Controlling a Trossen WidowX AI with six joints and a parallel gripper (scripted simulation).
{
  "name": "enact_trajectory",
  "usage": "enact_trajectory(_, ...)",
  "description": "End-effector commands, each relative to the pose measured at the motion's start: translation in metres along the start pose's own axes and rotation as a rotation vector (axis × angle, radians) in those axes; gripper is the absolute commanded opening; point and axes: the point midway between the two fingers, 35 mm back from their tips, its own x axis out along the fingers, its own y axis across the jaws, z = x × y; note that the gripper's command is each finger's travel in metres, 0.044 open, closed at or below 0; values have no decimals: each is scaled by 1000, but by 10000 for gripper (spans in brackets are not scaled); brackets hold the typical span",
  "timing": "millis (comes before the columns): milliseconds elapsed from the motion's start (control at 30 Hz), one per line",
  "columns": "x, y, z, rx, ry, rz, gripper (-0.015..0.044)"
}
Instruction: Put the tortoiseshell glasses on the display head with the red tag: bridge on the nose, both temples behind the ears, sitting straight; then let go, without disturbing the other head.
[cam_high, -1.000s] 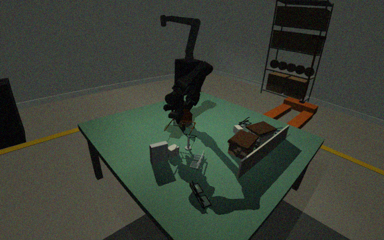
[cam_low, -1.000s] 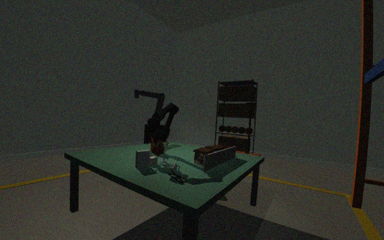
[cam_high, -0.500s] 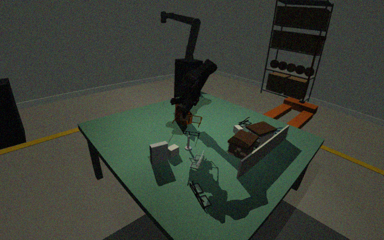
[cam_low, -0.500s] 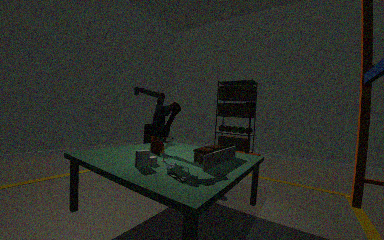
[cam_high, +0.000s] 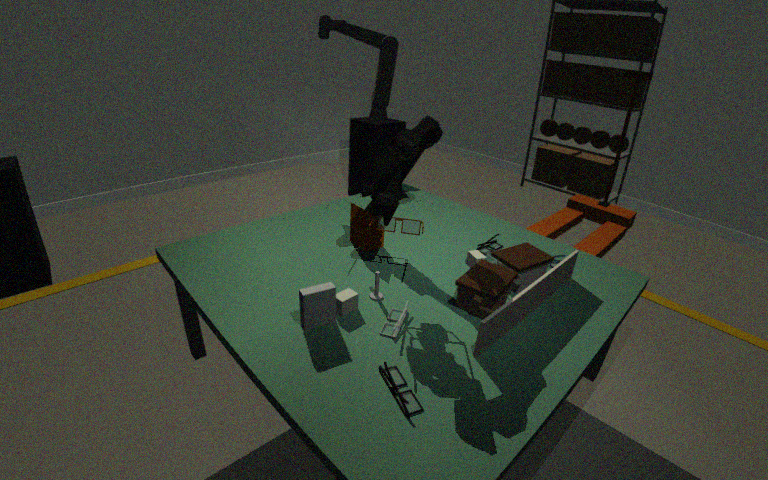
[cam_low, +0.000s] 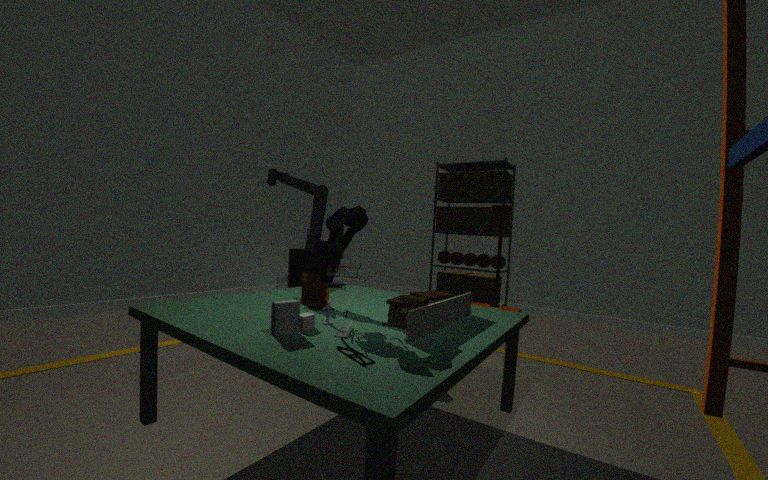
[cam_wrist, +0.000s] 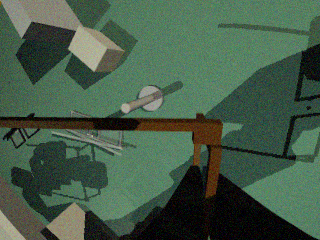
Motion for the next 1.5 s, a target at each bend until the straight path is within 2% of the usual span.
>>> enact_trajectory(0, -7, -6, -11, -7, 11, 24, 0)
enact_trajectory(733, -48, -51, -75, -125, 60, 198, 0)
enact_trajectory(1467, -70, -115, -121, -262, 143, 345, 0)
